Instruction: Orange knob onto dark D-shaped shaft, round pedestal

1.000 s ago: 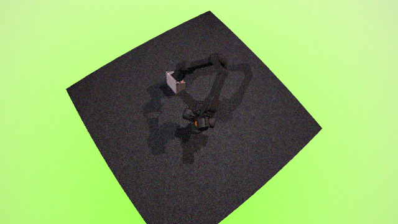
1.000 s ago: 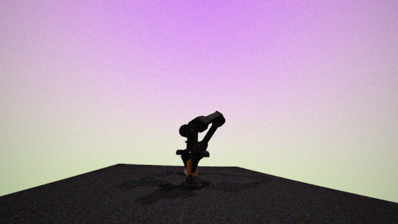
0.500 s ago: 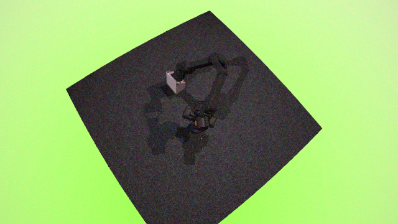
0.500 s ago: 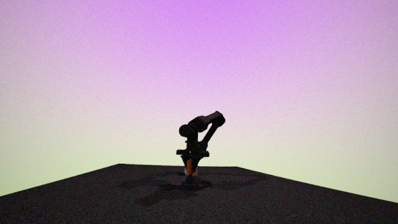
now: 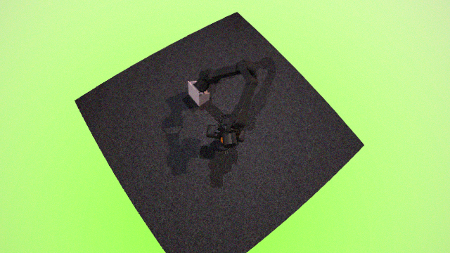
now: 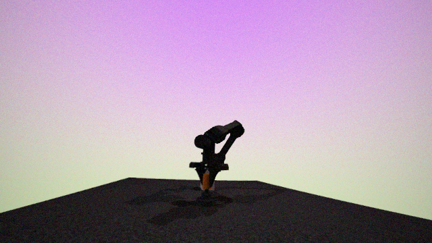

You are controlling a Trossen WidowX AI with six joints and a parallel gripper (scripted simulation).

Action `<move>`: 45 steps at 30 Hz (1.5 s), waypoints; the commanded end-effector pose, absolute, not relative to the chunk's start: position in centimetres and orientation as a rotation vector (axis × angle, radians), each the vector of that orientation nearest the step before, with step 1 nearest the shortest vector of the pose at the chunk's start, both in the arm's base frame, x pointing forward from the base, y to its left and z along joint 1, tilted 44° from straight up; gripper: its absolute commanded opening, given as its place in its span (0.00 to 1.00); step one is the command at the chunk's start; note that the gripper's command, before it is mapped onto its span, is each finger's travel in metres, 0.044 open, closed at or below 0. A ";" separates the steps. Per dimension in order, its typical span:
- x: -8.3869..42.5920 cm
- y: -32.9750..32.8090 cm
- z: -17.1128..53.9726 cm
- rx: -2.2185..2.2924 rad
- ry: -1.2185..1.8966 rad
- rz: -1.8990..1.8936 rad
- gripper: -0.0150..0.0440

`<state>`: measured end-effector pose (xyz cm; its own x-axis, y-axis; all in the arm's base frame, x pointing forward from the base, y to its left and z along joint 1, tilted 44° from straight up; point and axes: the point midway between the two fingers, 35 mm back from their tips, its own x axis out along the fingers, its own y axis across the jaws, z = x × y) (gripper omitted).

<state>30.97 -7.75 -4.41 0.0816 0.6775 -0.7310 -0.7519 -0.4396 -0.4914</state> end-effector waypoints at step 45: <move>30.7 -7.9 -4.1 -1.193 0.122 1.605 0.25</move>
